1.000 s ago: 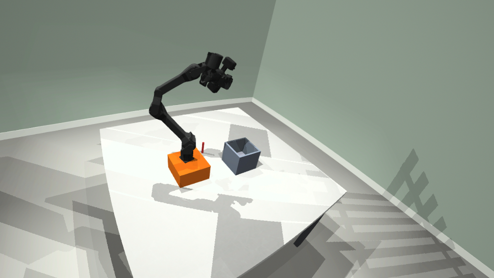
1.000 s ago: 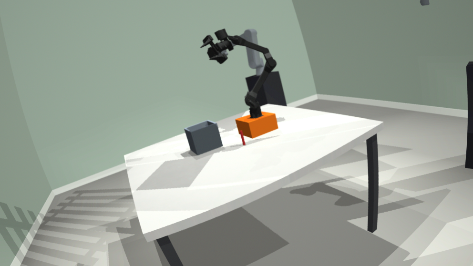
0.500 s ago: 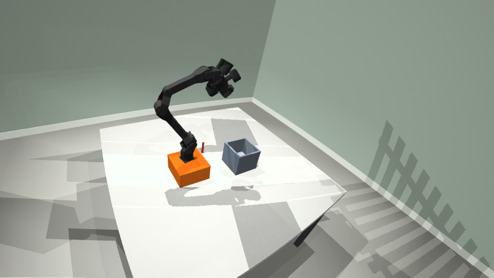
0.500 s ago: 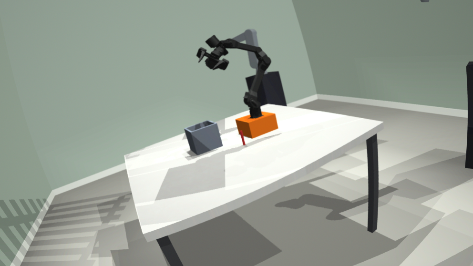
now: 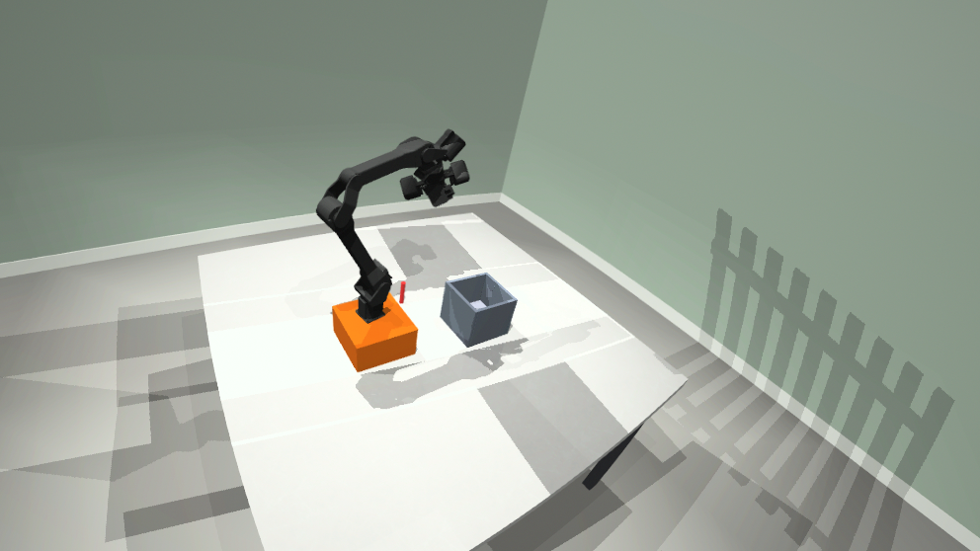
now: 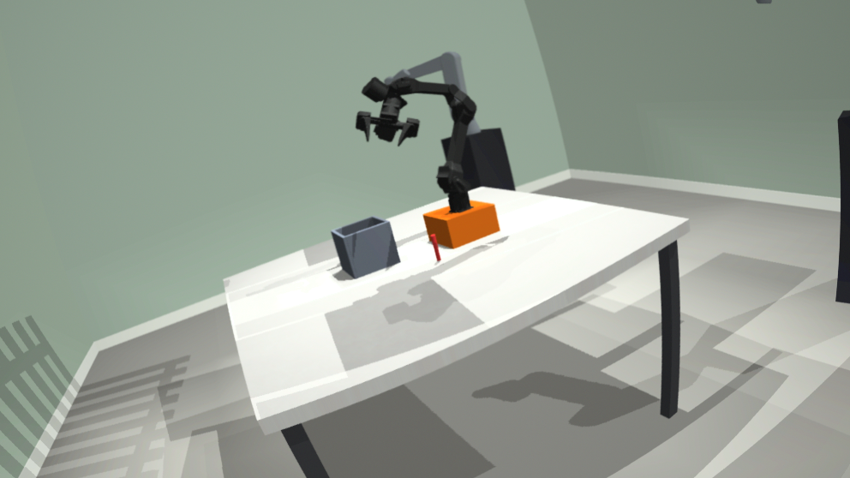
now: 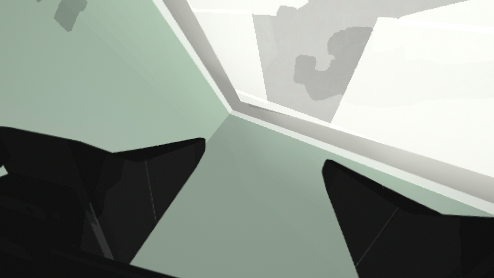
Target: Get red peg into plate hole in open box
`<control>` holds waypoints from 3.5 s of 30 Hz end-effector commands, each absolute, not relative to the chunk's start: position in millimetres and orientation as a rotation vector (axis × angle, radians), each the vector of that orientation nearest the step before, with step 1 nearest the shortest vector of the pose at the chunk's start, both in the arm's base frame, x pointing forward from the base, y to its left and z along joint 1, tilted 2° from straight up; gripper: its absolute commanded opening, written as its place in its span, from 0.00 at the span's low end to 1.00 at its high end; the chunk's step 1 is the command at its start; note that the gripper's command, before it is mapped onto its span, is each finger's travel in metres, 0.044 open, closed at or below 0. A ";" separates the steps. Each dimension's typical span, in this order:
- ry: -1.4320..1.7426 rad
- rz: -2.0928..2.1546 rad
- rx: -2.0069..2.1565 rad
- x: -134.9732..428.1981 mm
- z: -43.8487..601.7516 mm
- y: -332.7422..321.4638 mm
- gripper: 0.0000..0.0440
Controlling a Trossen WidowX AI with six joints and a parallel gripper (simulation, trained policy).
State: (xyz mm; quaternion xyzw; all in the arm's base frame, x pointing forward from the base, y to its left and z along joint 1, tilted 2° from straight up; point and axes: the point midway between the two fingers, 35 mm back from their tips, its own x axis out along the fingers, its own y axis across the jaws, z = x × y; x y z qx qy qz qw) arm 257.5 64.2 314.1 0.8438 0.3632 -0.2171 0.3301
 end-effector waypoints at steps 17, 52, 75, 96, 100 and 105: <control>1.174 -0.989 1.928 234.3 220.6 106.3 1.00; 1.303 -1.247 1.175 187.8 89.8 98.4 0.98; 1.286 -1.230 0.968 185.7 20.8 79.8 0.94; 1.253 -1.197 0.952 190.5 -27.7 78.8 0.46; 1.271 -1.166 0.945 194.1 -33.5 83.2 0.23; 1.286 -1.120 0.944 200.4 -34.1 88.7 0.04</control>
